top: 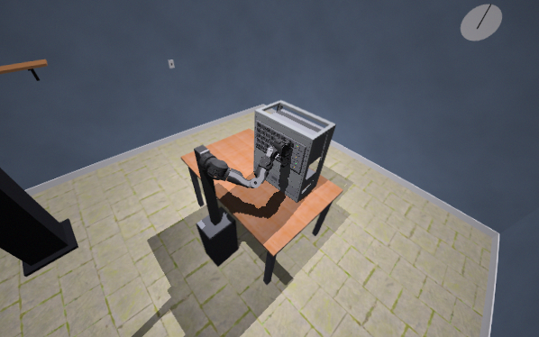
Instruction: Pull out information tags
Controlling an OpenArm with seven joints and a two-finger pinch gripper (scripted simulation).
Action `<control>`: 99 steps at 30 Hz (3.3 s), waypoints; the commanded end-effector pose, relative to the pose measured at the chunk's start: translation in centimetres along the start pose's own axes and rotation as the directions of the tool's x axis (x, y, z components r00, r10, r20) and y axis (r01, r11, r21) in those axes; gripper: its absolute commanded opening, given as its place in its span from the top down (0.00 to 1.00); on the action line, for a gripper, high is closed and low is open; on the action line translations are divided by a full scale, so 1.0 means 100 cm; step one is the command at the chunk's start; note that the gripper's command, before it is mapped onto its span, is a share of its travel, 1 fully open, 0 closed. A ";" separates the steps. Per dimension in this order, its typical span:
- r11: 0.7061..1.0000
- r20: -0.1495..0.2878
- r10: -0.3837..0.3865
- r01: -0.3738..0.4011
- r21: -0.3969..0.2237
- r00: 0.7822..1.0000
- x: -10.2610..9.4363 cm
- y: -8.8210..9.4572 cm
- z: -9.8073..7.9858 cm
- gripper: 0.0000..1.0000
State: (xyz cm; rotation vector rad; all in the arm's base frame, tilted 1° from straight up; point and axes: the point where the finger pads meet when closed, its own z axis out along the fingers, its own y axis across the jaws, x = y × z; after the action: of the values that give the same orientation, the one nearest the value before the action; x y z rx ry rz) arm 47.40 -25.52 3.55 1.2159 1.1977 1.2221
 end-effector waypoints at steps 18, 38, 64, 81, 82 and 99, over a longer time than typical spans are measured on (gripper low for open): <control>1.000 -0.005 -0.002 0.002 -0.004 1.000 0.001 0.002 -0.010 1.00; 1.000 -0.005 -0.002 0.002 -0.004 1.000 0.001 0.002 -0.024 1.00; 1.000 -0.004 -0.001 0.001 -0.004 1.000 0.001 0.002 -0.037 1.00; 1.000 -0.004 -0.001 0.001 -0.004 1.000 0.001 0.002 -0.048 1.00; 1.000 -0.005 -0.002 0.002 -0.005 1.000 0.001 0.002 -0.049 1.00; 1.000 -0.005 -0.002 0.002 -0.005 1.000 0.001 0.002 -0.052 0.90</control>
State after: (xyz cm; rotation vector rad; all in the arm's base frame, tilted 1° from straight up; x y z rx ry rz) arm 42.22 -25.34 3.56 1.2081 1.2034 1.2236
